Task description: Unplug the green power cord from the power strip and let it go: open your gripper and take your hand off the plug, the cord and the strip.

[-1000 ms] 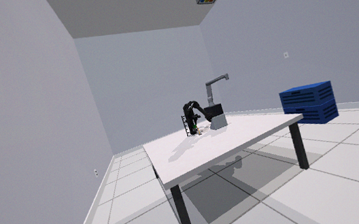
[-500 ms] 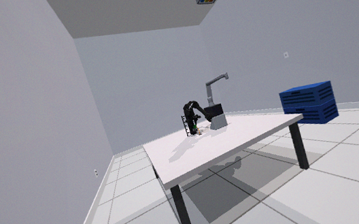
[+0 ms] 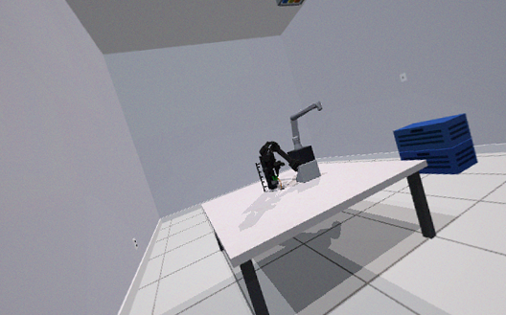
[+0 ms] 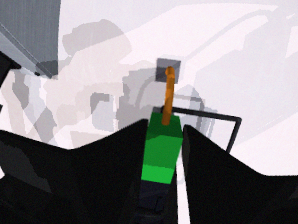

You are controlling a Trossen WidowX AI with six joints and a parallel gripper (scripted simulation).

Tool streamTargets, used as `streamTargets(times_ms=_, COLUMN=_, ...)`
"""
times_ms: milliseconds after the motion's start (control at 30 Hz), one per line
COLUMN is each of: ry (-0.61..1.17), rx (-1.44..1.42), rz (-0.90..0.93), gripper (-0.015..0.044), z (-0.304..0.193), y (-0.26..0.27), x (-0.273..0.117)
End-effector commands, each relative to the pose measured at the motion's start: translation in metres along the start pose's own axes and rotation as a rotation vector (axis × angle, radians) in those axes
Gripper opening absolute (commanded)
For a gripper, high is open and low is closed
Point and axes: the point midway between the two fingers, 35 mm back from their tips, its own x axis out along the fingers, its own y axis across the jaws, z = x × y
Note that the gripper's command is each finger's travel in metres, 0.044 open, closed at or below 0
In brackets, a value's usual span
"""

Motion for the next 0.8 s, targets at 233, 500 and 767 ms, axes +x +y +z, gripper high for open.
streamTargets(times_ms=233, ry=-0.051, rx=-0.004, rz=-0.002, gripper=0.0105, z=0.021, y=0.002, x=-0.005)
streamTargets(times_ms=500, ry=-0.051, rx=-0.004, rz=-0.002, gripper=0.0315, z=0.021, y=0.002, x=-0.005)
streamTargets(times_ms=767, ry=-0.054, rx=-0.004, rz=-0.003, gripper=0.044, z=0.079, y=0.002, x=-0.02)
